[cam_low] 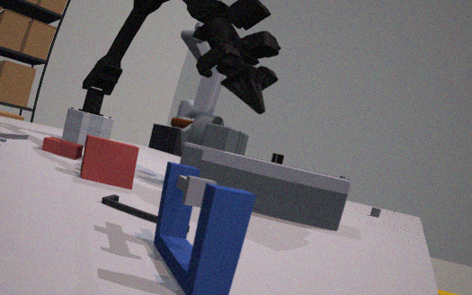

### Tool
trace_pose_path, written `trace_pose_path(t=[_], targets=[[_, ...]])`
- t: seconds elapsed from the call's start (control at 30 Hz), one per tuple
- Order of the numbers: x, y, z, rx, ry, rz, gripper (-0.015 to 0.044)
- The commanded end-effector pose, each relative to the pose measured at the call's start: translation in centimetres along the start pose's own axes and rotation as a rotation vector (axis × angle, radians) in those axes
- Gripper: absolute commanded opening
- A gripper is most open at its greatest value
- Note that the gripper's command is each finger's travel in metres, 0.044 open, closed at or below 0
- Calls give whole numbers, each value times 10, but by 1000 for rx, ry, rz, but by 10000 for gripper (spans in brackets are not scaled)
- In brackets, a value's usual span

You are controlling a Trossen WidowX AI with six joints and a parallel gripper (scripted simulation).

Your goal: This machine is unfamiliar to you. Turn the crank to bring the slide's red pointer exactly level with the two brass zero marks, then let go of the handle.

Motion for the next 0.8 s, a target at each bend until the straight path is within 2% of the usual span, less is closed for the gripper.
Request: trace_pose_path(t=[0.0,0.03,0.6,0.77], targets=[[0,0,0,0,0,0,0],[0,0,0,0,0,0,0],[2,8,-9,0,0,0,440],[8,30,-37,0,1,0,440]])
Point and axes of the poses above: the point midway between the two fingers, 35 mm back from their tips, its own z axis out along the fingers, its own x axis across the jaws, y = z × x, the point moved 1 cm from there along -z, back along the fingers, and after that the axes turned 10 degrees about z, right-handed, at the moved point
